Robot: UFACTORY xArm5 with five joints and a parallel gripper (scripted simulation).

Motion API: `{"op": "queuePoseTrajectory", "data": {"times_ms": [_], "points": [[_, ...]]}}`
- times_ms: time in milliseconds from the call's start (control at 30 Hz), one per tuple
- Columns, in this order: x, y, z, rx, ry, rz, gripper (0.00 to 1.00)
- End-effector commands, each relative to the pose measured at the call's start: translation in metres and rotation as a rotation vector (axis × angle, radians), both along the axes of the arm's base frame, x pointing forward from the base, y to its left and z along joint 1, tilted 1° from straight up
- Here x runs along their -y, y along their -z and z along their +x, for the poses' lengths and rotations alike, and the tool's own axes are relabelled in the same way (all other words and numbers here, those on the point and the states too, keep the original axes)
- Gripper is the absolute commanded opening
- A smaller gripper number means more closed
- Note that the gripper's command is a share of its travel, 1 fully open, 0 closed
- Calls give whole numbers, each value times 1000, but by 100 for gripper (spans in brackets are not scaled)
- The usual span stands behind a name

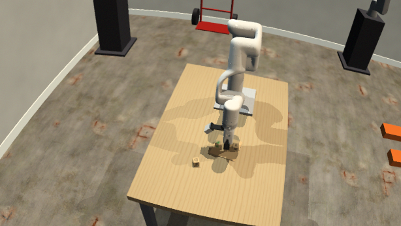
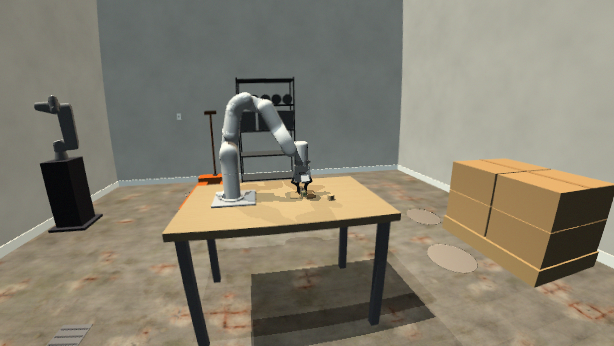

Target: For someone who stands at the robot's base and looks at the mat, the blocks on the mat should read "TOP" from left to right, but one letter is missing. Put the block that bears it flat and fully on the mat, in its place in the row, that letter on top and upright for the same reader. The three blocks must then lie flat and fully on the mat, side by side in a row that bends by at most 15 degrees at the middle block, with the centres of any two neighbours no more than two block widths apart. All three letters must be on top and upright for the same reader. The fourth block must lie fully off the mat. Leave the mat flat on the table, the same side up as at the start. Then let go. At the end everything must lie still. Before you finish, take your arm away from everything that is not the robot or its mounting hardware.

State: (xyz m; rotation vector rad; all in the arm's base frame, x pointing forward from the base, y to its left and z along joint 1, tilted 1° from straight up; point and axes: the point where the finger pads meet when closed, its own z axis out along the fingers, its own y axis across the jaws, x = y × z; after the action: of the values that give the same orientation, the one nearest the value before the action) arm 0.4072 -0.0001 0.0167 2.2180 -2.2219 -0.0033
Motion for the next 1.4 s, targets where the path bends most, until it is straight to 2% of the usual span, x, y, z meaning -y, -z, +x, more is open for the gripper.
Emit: {"op": "queuePoseTrajectory", "data": {"times_ms": [0, 1367], "points": [[0, -1, 1, 3, 0, 0, 27], [0, 4, 1, 3, -1, 0, 27]]}}
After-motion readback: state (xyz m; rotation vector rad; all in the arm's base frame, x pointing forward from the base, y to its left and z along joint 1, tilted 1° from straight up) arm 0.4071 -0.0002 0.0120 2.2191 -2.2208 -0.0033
